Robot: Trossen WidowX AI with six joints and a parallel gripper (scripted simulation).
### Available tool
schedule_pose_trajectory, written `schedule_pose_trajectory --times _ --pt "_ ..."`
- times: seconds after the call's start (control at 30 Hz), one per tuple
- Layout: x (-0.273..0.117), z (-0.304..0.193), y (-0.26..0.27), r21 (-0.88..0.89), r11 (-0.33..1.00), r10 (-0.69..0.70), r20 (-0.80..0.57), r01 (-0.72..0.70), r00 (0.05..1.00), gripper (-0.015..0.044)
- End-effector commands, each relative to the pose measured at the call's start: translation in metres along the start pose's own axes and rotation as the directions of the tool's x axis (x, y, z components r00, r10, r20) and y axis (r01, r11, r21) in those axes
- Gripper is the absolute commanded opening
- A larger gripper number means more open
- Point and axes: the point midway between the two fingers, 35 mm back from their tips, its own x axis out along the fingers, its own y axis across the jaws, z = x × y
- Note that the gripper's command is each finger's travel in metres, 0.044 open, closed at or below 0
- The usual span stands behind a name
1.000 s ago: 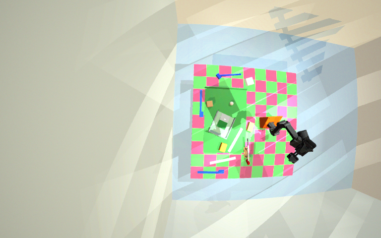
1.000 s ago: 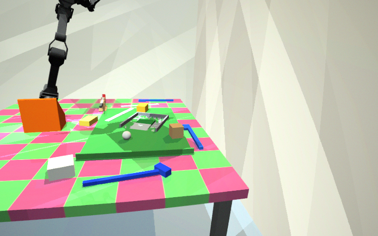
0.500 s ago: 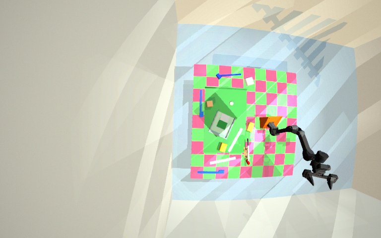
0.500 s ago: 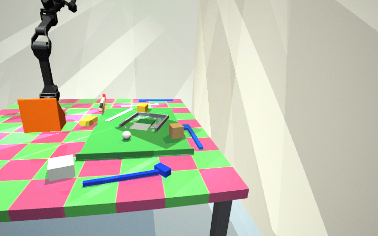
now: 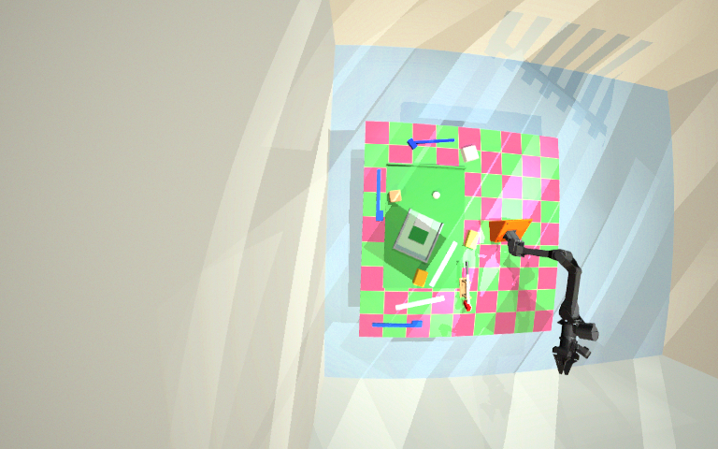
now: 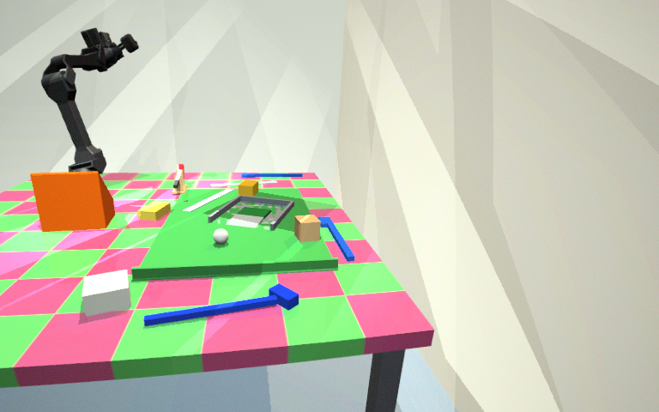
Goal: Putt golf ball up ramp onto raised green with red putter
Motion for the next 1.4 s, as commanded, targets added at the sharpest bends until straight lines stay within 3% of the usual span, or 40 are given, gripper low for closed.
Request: schedule_pose_trajectory --times 0.0,0.17,0.37,0.57,0.77,0.97,1.13,1.27,1.37 --pt "0.011 -0.066 0.022 -0.199 0.975 0.067 -0.166 -0.100 0.984 0.0440" --pt "0.011 -0.155 0.031 -0.373 0.887 0.113 -0.400 -0.274 0.910 0.0440" --pt "-0.011 -0.259 0.015 -0.432 0.756 0.106 -0.661 -0.492 0.743 0.0440" --pt "-0.054 -0.347 -0.024 -0.349 0.657 0.060 -0.859 -0.669 0.508 0.0440" --pt "-0.121 -0.414 -0.074 -0.163 0.623 0.028 -0.973 -0.765 0.230 0.0440" --pt "-0.200 -0.451 -0.117 0.062 0.652 0.059 -0.998 -0.756 -0.031 0.0440" --pt "-0.278 -0.464 -0.136 0.311 0.680 0.234 -0.950 -0.664 -0.206 0.0440" --pt "-0.328 -0.458 -0.141 0.449 0.712 0.398 -0.892 -0.540 -0.217 0.0440" --pt "-0.355 -0.448 -0.142 0.511 0.748 0.510 -0.851 -0.424 -0.126 0.0440"
